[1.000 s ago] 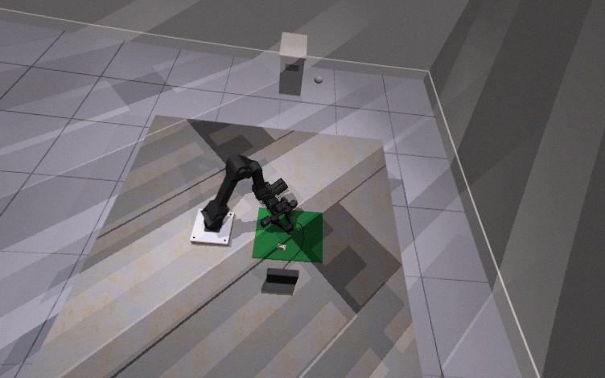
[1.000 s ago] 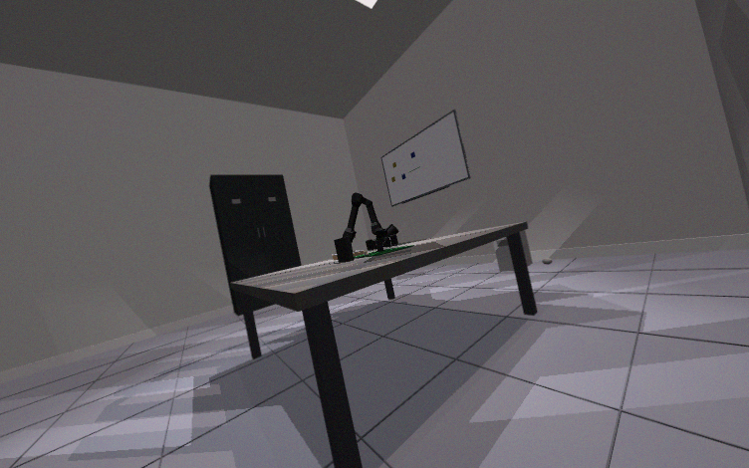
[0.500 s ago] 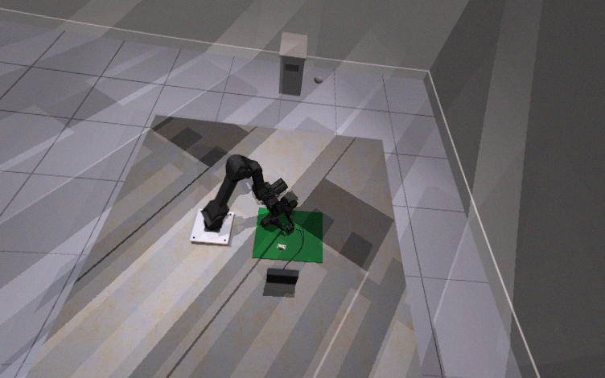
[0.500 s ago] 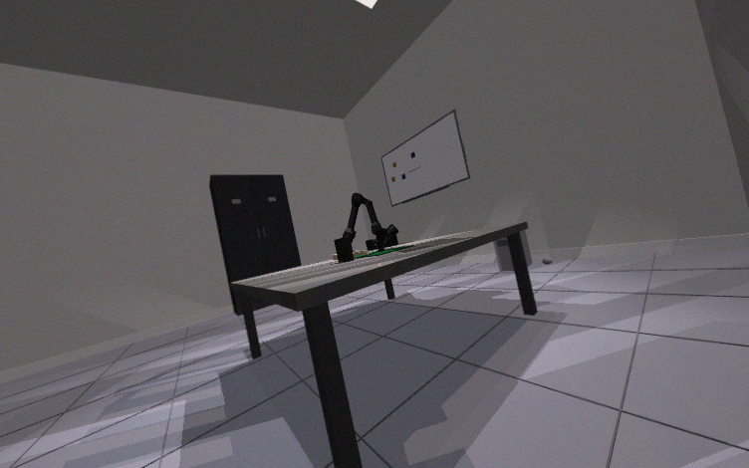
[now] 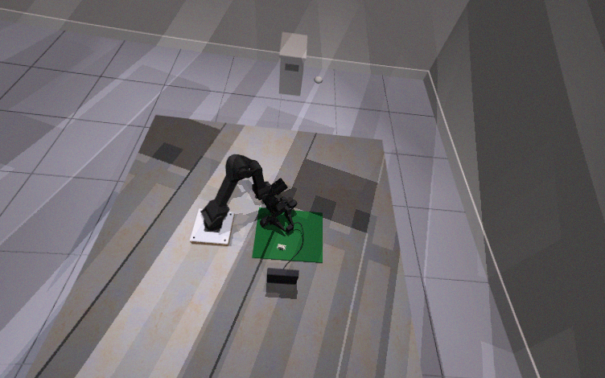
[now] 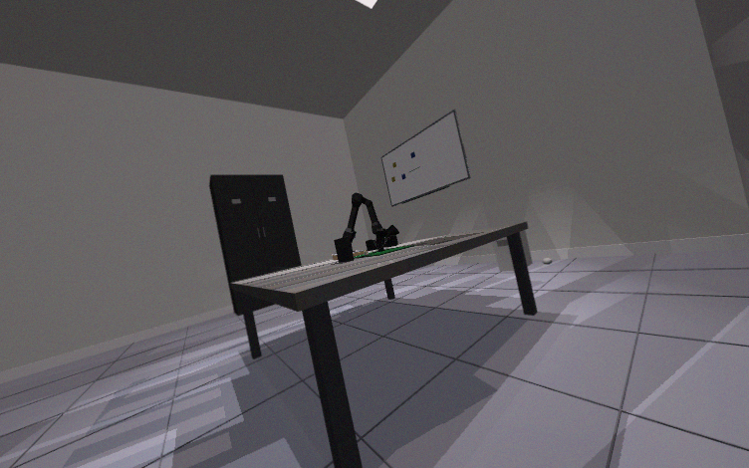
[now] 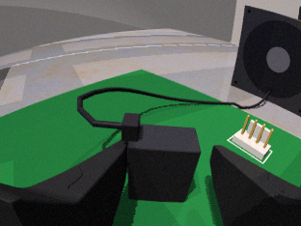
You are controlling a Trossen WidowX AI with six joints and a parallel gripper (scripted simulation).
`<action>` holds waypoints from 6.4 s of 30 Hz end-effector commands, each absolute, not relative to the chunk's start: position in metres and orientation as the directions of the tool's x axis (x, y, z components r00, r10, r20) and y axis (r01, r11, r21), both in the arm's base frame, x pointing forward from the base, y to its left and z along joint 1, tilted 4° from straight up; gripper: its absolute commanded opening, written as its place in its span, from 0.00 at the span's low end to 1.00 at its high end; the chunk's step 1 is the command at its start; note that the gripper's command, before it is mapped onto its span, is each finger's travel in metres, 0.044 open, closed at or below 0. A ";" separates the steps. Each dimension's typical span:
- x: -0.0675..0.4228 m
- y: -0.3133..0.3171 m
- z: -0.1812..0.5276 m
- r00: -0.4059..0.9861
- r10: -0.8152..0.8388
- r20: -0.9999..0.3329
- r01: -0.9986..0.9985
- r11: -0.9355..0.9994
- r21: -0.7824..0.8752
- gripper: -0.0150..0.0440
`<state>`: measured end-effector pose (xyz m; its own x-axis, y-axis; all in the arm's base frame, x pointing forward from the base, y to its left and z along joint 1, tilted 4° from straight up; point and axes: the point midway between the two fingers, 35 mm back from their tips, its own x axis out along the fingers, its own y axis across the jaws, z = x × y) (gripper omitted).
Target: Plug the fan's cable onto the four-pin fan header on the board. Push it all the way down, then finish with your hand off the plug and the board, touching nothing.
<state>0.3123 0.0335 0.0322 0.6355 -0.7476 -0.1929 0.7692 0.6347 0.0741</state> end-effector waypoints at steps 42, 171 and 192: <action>0.267 0.087 0.061 0.633 -0.737 -0.238 0.769 0.634 0.079 0.60; 0.324 0.000 0.175 0.089 0.039 -0.995 -0.642 0.766 -0.027 1.00; 0.329 0.004 0.084 0.089 0.039 -0.995 -0.642 0.766 -0.027 1.00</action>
<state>0.3303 0.0031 0.0907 0.0954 0.0367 -0.9948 -0.6427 0.7654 -0.0334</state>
